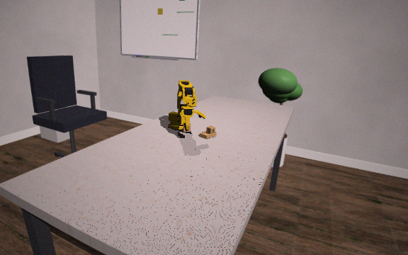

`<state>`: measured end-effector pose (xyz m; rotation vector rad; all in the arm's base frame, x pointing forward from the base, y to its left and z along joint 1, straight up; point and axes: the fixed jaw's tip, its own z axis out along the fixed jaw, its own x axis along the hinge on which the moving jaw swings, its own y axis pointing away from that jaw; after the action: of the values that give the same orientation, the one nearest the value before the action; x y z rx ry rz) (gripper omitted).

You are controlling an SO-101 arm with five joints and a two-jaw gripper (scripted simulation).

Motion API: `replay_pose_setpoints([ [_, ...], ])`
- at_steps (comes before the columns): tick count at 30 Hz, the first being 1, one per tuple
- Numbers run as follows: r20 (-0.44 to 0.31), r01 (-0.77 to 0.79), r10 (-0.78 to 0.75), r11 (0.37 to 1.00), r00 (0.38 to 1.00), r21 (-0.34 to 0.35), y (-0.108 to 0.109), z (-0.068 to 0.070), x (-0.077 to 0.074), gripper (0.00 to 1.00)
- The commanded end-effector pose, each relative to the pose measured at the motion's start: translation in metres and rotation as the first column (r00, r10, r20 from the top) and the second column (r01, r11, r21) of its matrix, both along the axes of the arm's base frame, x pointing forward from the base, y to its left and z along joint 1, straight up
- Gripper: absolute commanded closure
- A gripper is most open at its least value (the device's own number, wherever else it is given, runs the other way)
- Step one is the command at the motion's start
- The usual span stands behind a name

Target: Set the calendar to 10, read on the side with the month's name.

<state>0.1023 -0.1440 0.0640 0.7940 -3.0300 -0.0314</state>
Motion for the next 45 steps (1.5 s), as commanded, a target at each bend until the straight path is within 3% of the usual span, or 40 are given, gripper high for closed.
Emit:
replay_pose_setpoints([
  [1,0.041,-0.029,0.031,0.998,0.999,-0.059,0.005,0.006,-0.006,1.00],
  [10,0.039,-0.072,0.074,0.996,0.996,-0.060,0.019,0.000,-0.017,1.00],
  [45,0.033,-0.096,0.098,0.994,0.995,-0.052,0.024,-0.003,-0.020,1.00],
])
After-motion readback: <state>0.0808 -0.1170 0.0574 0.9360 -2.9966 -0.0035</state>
